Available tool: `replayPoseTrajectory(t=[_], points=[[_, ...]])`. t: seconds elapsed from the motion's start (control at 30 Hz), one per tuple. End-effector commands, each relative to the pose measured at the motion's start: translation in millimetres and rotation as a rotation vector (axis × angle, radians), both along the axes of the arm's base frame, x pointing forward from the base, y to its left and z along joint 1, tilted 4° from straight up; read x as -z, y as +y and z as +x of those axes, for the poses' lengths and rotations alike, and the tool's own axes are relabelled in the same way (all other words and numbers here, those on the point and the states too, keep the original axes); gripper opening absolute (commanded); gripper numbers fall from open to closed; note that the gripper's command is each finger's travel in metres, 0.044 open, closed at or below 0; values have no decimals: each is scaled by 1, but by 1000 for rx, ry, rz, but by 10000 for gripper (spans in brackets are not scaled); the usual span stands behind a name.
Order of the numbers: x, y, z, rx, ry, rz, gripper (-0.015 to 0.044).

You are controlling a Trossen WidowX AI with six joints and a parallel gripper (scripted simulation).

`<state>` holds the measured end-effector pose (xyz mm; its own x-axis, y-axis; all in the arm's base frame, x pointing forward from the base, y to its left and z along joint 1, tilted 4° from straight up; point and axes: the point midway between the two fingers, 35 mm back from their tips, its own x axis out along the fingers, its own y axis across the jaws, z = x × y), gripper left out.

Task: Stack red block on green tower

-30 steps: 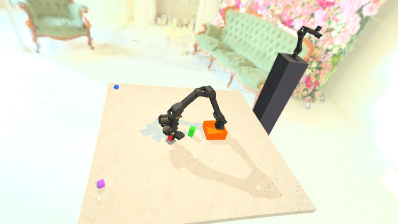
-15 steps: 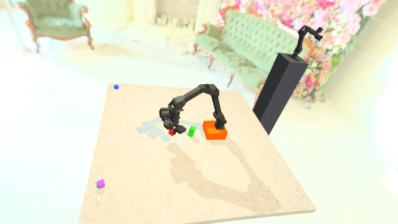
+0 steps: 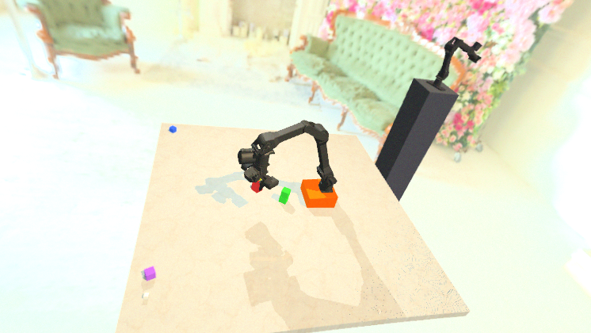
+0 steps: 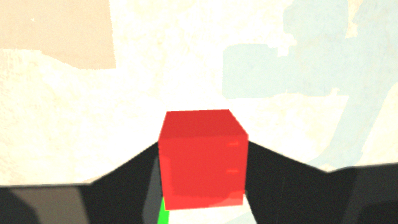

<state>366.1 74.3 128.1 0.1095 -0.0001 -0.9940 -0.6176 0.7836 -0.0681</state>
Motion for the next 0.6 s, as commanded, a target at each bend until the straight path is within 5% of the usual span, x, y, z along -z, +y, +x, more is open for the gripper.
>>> replayPoseTrajectory(t=[0.0, 0.57], points=[[-2, 0, 0, 4, 3, -4, 0], [-6, -21, -60, 4, 8, -6, 0]])
